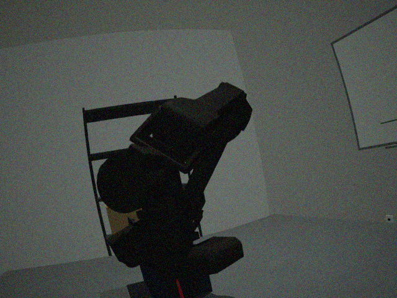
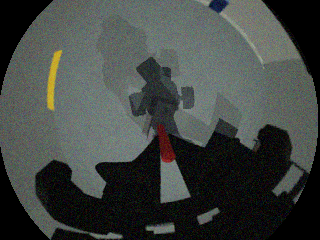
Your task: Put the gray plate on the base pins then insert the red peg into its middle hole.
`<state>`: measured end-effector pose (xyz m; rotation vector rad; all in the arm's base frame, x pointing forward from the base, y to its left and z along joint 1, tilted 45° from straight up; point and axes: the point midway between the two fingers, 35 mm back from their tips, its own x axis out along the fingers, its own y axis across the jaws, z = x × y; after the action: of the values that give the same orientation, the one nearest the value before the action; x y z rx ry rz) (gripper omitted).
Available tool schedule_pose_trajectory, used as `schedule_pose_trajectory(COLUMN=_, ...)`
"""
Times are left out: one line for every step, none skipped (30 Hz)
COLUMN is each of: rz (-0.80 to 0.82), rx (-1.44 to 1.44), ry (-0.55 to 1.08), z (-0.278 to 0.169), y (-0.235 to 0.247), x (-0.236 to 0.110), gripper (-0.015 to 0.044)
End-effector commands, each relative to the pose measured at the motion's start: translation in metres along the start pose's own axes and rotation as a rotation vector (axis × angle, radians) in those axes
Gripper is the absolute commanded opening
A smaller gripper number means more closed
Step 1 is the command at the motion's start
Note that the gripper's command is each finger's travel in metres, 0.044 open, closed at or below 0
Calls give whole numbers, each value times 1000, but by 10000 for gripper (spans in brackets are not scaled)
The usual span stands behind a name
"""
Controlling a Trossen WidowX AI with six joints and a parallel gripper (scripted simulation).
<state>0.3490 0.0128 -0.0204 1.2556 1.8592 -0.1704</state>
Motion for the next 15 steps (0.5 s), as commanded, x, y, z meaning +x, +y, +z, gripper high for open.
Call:
schedule_pose_trajectory(rz=-1, rx=-1, ry=-1, z=0, y=0, x=0, gripper=0)
schedule_pose_trajectory(rz=-1, rx=-1, ry=-1, z=0, y=0, x=0, gripper=0)
schedule_pose_trajectory(rz=0, rx=0, ry=0, z=0, y=0, x=0, gripper=0)
schedule_pose_trajectory(rz=0, rx=0, ry=0, z=0, y=0, x=0, gripper=0)
schedule_pose_trajectory(rz=0, rx=0, ry=0, z=0, y=0, x=0, gripper=0)
schedule_pose_trajectory(rz=0, rx=0, ry=0, z=0, y=0, x=0, gripper=0)
schedule_pose_trajectory(rz=0, rx=0, ry=0, z=0, y=0, x=0, gripper=0)
schedule_pose_trajectory(rz=0, rx=0, ry=0, z=0, y=0, x=0, gripper=0)
schedule_pose_trajectory(rz=0, rx=0, ry=0, z=0, y=0, x=1, gripper=0)
schedule_pose_trajectory(rz=0, rx=0, ry=0, z=0, y=0, x=2, gripper=0)
schedule_pose_trajectory(rz=0, rx=0, ry=0, z=0, y=0, x=2, gripper=0)
schedule_pose_trajectory(rz=0, rx=0, ry=0, z=0, y=0, x=4, gripper=0)
schedule_pose_trajectory(rz=0, rx=0, ry=0, z=0, y=0, x=5, gripper=0)
schedule_pose_trajectory(rz=-1, rx=-1, ry=0, z=0, y=0, x=7, gripper=0)
schedule_pose_trajectory(rz=-1, rx=-1, ry=0, z=0, y=0, x=8, gripper=0)
